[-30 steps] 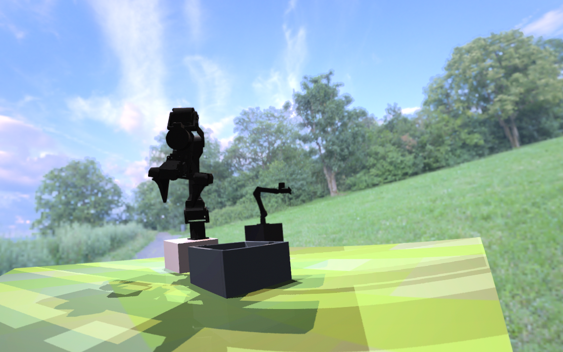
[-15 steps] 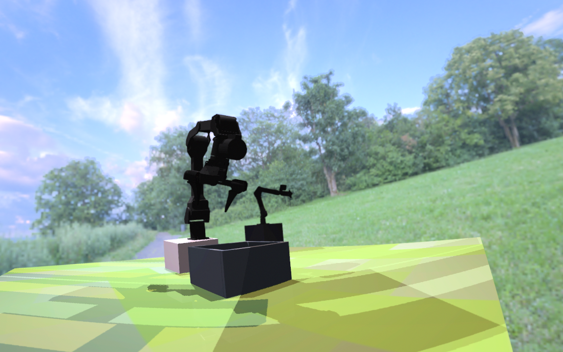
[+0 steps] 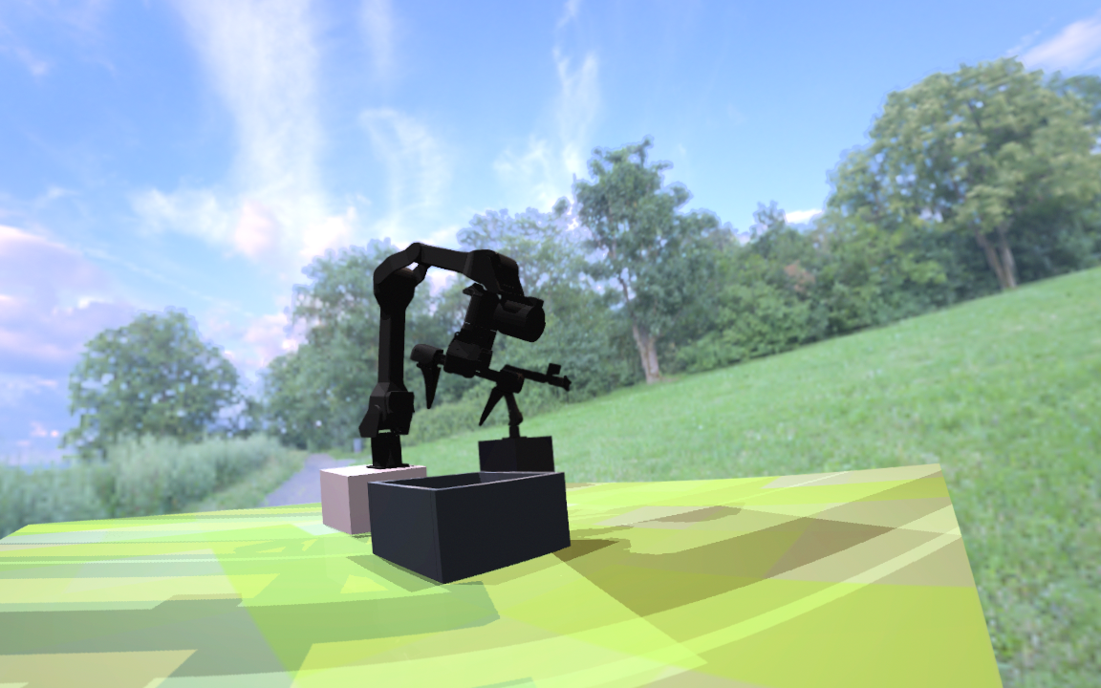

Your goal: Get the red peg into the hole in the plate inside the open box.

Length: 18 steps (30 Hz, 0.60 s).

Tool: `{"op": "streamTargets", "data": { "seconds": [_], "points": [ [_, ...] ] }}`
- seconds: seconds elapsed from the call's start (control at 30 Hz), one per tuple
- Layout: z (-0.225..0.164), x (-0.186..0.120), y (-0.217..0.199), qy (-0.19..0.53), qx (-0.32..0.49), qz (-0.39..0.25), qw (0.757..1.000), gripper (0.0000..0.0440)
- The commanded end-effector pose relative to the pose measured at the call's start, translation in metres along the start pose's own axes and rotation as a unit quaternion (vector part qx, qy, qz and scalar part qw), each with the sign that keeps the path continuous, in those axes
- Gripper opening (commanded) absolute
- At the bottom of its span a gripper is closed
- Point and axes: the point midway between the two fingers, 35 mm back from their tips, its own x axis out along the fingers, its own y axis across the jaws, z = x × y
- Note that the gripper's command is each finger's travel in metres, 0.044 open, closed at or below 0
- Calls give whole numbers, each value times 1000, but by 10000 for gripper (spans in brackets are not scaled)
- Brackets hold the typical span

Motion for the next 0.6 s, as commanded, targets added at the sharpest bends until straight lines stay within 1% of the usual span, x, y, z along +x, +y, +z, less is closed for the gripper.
{"op": "streamTargets", "data": {
  "seconds": [0.0, 0.3, 0.57],
  "points": [
    [-15, 6, 6, -1, 3, -14, 1000, 440],
    [-49, 20, 22, -23, 2, -40, 999, 440],
    [-64, 32, 35, -44, -13, -43, 998, 440]
  ]
}}
